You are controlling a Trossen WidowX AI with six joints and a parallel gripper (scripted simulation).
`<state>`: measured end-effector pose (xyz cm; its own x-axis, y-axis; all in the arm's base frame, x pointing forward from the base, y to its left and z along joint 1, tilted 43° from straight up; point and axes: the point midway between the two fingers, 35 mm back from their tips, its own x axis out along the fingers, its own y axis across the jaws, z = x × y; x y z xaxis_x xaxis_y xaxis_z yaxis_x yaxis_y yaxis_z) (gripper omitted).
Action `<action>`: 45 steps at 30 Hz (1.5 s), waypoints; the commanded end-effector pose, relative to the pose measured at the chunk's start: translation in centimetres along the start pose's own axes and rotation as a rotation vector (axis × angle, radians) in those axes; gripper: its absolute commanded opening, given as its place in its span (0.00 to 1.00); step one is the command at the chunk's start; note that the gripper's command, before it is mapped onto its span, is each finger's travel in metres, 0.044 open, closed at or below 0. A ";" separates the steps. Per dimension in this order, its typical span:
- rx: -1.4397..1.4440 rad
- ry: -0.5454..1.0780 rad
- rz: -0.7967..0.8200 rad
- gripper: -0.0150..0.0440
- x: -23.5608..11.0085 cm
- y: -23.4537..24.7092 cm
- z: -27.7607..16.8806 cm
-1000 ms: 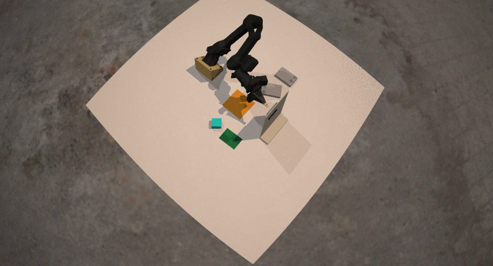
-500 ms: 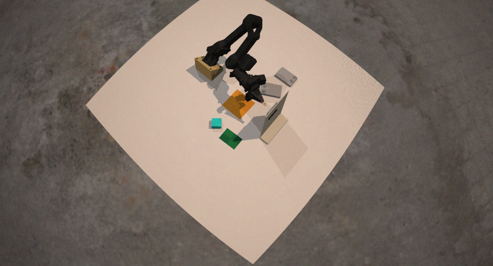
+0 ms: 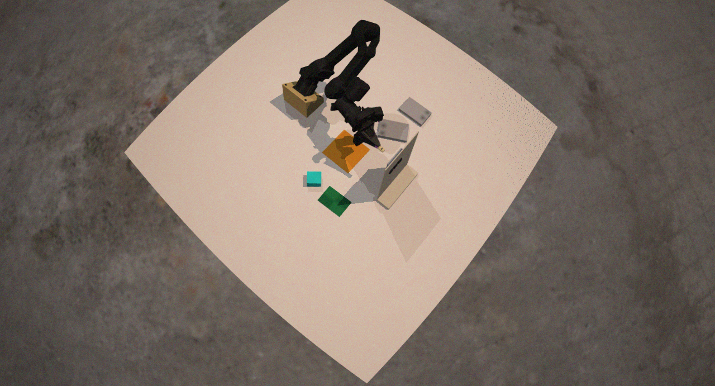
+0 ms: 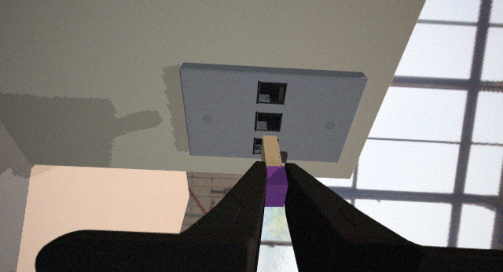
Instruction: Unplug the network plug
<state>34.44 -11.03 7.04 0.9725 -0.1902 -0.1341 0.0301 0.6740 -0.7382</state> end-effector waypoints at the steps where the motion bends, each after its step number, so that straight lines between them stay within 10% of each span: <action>1: -0.003 -0.002 0.005 0.25 -0.3 0.1 -0.1; 45: -0.010 0.005 0.019 0.25 -2.7 -5.8 -0.5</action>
<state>31.56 -14.81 11.34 0.9716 -0.1909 -0.1401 0.0252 0.6719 -0.7402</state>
